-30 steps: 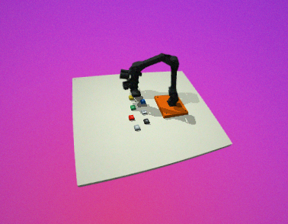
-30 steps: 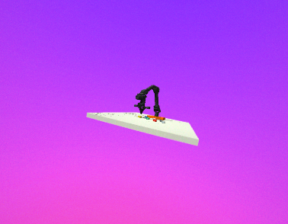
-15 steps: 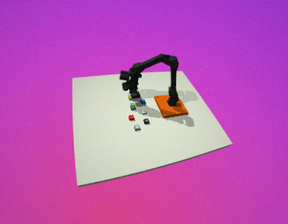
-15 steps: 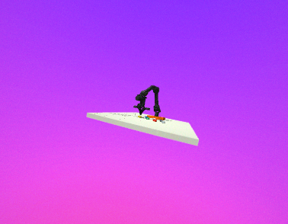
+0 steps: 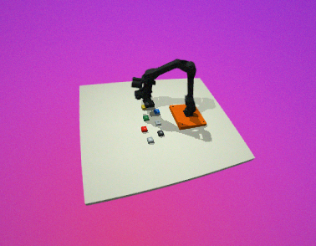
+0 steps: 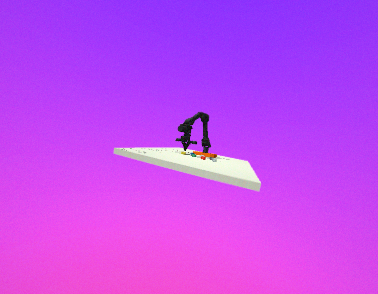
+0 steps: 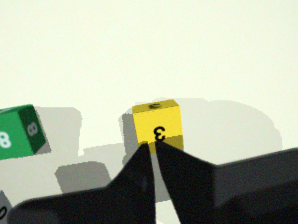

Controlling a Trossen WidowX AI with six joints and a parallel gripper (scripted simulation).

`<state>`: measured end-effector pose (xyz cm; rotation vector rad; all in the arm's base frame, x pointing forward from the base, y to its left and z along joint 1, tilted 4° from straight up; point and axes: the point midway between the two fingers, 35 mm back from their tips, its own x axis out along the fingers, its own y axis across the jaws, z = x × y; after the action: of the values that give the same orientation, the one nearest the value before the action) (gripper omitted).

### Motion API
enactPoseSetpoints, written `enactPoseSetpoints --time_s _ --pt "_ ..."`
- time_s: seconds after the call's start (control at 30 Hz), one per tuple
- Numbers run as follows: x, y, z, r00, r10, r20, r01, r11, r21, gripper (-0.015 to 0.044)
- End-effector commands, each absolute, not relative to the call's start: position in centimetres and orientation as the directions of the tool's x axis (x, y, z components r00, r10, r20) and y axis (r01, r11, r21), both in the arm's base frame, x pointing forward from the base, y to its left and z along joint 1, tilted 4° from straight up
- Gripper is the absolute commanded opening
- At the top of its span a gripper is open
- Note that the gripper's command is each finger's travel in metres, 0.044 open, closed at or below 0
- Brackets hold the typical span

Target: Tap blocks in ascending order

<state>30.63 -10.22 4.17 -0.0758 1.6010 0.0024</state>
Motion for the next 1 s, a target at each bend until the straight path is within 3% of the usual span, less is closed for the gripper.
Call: enactPoseSetpoints --time_s 0.0,0.33,0.47,0.73,0.97 --pt "31.0 -10.3 5.5 -0.011 -0.056 -0.998 -0.053 0.997 -0.055 0.002" --pt "31.1 -9.9 13.6 -0.011 -0.055 -0.998 -0.053 0.997 -0.055 0.002" --pt "30.5 -9.3 13.7 -0.011 -0.055 -0.998 -0.053 0.997 -0.054 0.002" --pt "22.9 -4.4 13.3 -0.018 -0.05 -0.999 -0.053 0.997 -0.049 0.002" --pt "23.0 -4.6 9.9 -0.018 -0.05 -0.999 -0.053 0.997 -0.049 0.002"
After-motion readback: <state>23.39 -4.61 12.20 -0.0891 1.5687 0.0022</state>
